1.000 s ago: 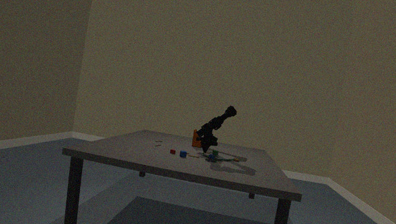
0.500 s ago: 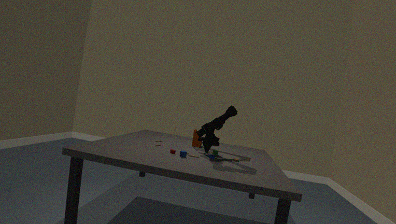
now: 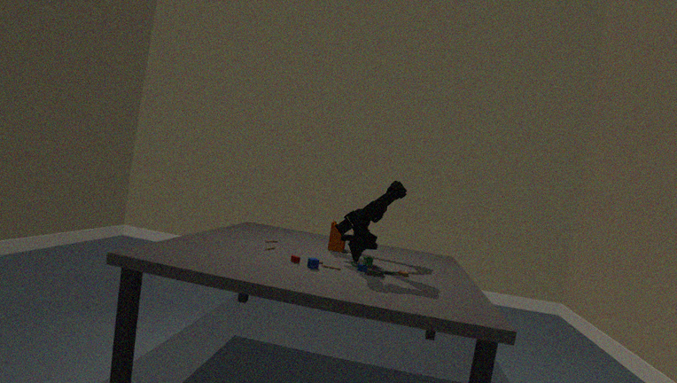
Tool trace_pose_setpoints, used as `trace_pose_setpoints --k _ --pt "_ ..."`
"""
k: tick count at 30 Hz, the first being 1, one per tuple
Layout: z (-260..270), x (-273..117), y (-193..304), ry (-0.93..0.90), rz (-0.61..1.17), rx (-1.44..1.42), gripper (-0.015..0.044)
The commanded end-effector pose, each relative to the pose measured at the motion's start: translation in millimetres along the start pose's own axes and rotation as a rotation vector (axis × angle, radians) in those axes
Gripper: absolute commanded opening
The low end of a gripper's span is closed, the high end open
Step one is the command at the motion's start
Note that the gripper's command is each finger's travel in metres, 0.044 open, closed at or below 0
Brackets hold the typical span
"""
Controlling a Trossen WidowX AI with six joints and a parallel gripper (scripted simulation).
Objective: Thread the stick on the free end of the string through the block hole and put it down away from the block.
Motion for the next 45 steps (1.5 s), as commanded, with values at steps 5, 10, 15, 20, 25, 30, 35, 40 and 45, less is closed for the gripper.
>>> trace_pose_setpoints --k 5,10,15,20,25,30,35,40,45 --pt "-1.1 -0.1 -11.8 -0.003 0.002 0.004 0.0" --pt "-2.4 -0.1 -18.5 -0.003 0.002 0.004 0.0" --pt "-3.7 -0.2 -25.3 -0.003 0.002 0.004 0.0" --pt "-5.0 -0.3 -32.2 -0.003 0.002 0.004 0.0" --pt "-6.4 -0.5 -39.1 -0.003 0.003 0.004 0.0" --pt "-7.7 -0.7 -45.8 -0.003 0.003 0.004 0.0" --pt "-8.4 -0.6 -42.4 0.0 -0.001 0.0 0.0105" --pt "-8.9 -10.7 -40.7 -0.003 0.001 0.0 0.0121" --pt "-8.5 -78.0 -40.3 -0.003 0.001 0.001 0.0121"
Point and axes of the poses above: the point midway between the two fingers, 35 mm back from their tips, its own x axis out along the fingers, its own z axis across the jaws, y = z × x, the point moved 8 cm from there along -x, back along the fingers, and after that the axes turned 11 degrees about -x, right-handed, at the moved point
